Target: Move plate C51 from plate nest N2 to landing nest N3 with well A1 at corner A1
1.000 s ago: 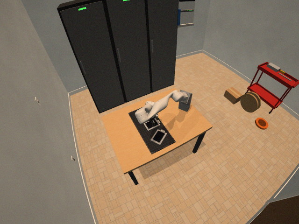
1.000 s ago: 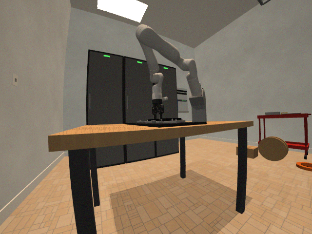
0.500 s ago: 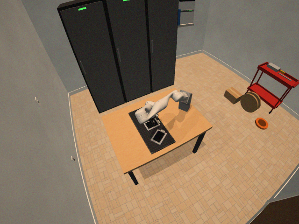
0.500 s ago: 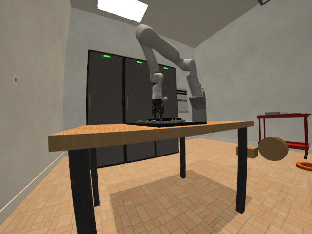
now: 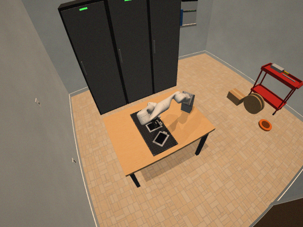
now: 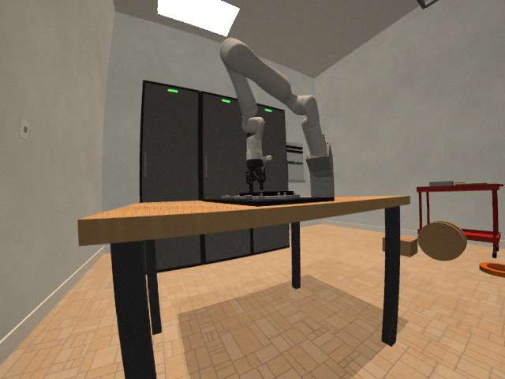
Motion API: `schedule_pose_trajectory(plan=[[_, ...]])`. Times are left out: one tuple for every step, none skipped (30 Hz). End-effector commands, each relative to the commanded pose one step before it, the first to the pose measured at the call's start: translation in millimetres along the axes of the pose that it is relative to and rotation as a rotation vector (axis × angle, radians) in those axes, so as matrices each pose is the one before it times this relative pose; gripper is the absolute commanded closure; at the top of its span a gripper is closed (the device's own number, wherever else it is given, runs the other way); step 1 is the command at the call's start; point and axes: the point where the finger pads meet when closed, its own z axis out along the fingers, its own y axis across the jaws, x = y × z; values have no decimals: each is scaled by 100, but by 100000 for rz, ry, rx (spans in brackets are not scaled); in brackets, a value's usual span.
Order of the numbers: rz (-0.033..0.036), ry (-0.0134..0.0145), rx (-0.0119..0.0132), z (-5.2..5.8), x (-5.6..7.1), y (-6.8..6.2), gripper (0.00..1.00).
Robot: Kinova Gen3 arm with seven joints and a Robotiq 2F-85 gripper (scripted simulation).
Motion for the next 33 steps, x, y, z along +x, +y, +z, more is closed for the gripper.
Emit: schedule_pose_trajectory(plan=[[52,-550,148,-440,-224,-40,0],[0,0,0,-133,-9,-1,0],[0,0,0,-133,-10,-1,0],[0,0,0,-133,-11,-1,0],[0,0,0,-133,-11,-1,0],[0,0,0,-133,-12,-1,0],[0,0,0,-133,-12,0,0],[0,0,0,-133,-11,0,0],[0,0,0,-133,-11,0,0],[0,0,0,-133,-11,0,0],[0,0,0,-133,-11,0,0],[0,0,0,-133,-10,0,0],[0,0,0,-133,-10,0,0],[0,0,0,0,0,0,0],[0,0,0,0,0,0,0],[0,0,0,-134,-7,1,0],[0,0,0,-133,-3,1,0],[0,0,0,-133,-3,1,0],[0,0,0,-133,-4,0,0],[0,0,0,-133,-4,0,0],[0,0,0,-133,-5,0,0],[0,0,0,-133,-5,0,0],[0,0,0,-133,-6,0,0],[0,0,0,-133,-6,0,0],[0,0,0,-133,-6,0,0],[0,0,0,-133,-6,0,0],[0,0,0,-133,-6,0,0],[0,0,0,-133,-6,0,0],[0,0,0,-1,-7,0,0],[0,0,0,-1,-5,1,0],[0,0,0,0,0,0,0],[0,0,0,0,0,0,0],[0,0,0,2,5,1,0]])
